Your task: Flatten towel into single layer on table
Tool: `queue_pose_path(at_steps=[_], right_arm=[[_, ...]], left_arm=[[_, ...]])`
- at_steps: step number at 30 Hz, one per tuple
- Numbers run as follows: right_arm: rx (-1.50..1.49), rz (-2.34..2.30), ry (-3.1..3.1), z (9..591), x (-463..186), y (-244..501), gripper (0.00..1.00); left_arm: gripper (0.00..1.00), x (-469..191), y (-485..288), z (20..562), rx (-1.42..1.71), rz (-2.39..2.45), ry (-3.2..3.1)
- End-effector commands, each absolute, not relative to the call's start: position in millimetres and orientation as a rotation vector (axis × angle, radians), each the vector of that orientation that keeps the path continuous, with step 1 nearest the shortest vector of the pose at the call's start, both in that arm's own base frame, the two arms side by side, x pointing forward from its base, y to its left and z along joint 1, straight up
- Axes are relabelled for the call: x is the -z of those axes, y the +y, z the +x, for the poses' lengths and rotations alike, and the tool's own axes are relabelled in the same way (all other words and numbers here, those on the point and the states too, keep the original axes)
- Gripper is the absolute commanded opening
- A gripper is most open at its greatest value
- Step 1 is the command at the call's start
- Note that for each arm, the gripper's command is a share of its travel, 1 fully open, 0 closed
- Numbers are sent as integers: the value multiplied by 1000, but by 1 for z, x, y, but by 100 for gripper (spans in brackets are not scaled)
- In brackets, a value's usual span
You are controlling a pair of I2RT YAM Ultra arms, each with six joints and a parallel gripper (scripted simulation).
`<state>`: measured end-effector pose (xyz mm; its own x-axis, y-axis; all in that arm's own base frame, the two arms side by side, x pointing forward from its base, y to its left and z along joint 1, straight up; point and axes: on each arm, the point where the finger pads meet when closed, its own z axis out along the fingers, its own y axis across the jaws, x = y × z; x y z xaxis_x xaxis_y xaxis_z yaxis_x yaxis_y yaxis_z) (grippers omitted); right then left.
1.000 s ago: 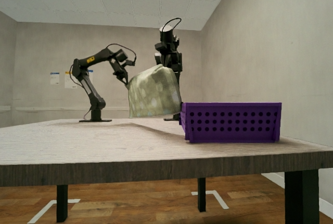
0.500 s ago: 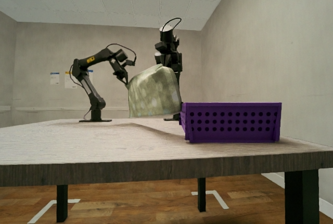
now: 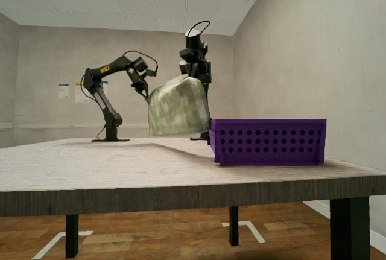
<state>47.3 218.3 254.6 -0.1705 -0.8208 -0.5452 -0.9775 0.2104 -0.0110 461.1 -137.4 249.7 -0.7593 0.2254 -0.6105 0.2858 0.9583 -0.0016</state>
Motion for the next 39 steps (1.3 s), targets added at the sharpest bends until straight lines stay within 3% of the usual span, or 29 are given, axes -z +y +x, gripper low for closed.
queue_pose_path(at_steps=[1, 16, 29, 32, 33, 39], right_arm=[[-504, -1704, 2044, 40, -251, 215, 0], [-543, -1638, 2015, 47, -262, 221, 0], [-369, -1646, 2231, 61, -200, 196, 0], [-375, -1641, 2224, 60, -201, 195, 0], [-407, -1618, 2192, 60, -212, 195, 0], [-272, -1558, 2380, 75, -175, 171, 0]], left_arm=[[0, -264, -130, 467, 118, 330, 2411], [0, -258, -132, 461, 118, 342, 2429], [0, -200, -162, 474, 124, 418, 2512], [0, -200, -162, 474, 124, 418, 2512], [0, -229, -154, 481, 129, 384, 2448], [0, -190, -188, 494, 145, 454, 2463]])
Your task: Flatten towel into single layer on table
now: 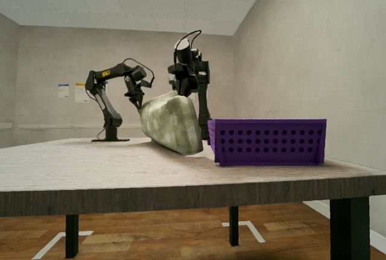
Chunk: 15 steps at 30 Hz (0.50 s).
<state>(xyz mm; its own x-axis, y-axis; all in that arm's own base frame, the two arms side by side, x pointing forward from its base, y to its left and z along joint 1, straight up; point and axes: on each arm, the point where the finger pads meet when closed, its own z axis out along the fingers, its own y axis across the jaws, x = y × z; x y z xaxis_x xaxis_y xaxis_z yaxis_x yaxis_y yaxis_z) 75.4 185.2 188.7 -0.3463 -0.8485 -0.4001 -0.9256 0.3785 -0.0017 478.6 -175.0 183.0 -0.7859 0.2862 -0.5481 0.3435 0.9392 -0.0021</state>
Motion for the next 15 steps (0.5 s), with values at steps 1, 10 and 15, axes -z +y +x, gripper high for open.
queue_pose_path(at_steps=[1, 10, 15], right_arm=[[-232, -1496, 2462, 82, -161, 158, 0], [-152, -1306, 2612, 104, -131, 136, 0], [-120, -1091, 2746, 119, -100, 110, 0]], left_arm=[[0, -174, -202, 502, 152, 477, 2459], [0, -143, -229, 517, 167, 521, 2450], [0, -111, -257, 533, 180, 560, 2442]])
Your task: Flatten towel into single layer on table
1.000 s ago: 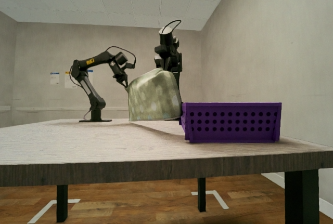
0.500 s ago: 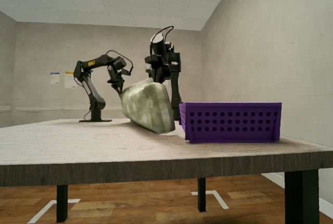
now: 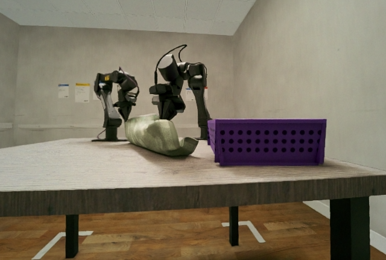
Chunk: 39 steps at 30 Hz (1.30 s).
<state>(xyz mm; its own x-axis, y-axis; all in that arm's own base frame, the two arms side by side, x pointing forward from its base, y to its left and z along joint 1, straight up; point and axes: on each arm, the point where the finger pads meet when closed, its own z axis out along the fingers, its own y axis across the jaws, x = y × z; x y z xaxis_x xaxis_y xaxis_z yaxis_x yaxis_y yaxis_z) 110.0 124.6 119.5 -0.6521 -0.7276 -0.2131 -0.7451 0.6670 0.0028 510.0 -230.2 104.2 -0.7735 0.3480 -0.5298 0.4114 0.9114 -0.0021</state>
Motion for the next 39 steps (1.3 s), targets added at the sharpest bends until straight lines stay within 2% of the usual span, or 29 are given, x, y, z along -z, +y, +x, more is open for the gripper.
queue_pose_path(at_steps=[1, 8, 9, 12, 13, 14, 23, 39], right_arm=[[-92, -1077, 2762, 121, -99, 108, 0], [-69, -827, 2869, 135, -68, 84, 0], [-67, -708, 2896, 141, -54, 73, 0], [-56, -707, 2895, 142, -54, 72, 0], [-74, -705, 2883, 144, -58, 75, 0], [-63, -599, 2910, 147, -42, 64, 0], [-34, -376, 2906, 161, -17, 41, 0], [-23, -241, 2831, 179, -23, 29, 0]], left_arm=[[0, -111, -257, 533, 180, 560, 2442], [0, -83, -280, 549, 202, 574, 2383], [0, -52, -290, 545, 208, 597, 2385], [0, -52, -290, 545, 208, 597, 2385], [0, -75, -284, 560, 212, 561, 2340], [0, -58, -305, 560, 232, 590, 2310], [0, -33, -327, 572, 256, 598, 2247], [0, -28, -333, 577, 260, 607, 2268]])
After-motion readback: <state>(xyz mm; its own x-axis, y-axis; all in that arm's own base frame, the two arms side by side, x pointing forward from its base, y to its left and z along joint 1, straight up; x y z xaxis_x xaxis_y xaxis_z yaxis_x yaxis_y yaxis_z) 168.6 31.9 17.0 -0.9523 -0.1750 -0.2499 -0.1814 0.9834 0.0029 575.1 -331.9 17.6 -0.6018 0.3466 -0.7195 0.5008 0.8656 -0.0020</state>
